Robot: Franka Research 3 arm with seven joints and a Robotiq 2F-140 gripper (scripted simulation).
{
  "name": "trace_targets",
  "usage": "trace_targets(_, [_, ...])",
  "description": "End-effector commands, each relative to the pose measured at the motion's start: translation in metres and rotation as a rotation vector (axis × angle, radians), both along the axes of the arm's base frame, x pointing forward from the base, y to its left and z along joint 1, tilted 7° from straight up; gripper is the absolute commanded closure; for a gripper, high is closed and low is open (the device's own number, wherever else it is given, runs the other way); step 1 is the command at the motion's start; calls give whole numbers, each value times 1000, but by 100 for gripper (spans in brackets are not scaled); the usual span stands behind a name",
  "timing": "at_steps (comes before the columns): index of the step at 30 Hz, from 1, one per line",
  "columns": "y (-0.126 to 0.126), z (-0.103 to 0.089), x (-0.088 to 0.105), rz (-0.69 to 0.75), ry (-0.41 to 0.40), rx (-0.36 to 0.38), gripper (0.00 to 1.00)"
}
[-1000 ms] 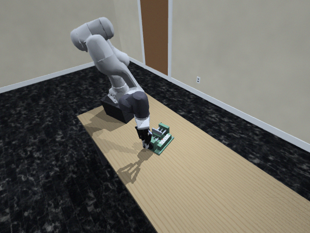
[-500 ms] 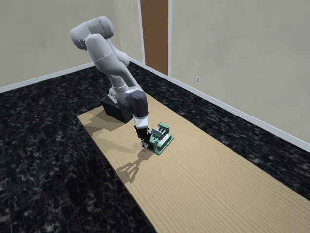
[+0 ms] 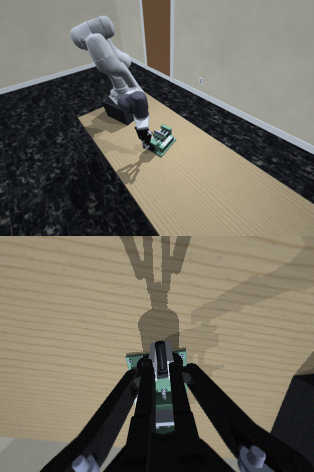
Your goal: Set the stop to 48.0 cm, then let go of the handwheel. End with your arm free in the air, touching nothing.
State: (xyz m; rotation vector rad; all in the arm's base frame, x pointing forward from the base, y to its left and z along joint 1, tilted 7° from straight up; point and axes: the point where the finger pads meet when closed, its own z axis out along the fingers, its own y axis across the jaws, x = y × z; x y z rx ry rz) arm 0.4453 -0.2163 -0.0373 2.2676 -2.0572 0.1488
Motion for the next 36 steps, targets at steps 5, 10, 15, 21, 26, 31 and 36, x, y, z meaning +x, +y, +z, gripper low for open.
trace_targets(5, [-3,-6,-12,-2,5,-1,96])
trace_targets(10, [-4,-9,-16,-2,5,-1,96])
trace_targets(15, [-5,-15,-20,-2,5,-1,96])
trace_targets(21, [-6,-22,-23,-2,5,-1,96])
trace_targets(26, [-6,-25,-23,-2,5,-1,96])
trace_targets(31, [-7,-30,-24,-2,5,-1,96])
trace_targets(36, [-8,-35,-23,-2,5,-1,96])
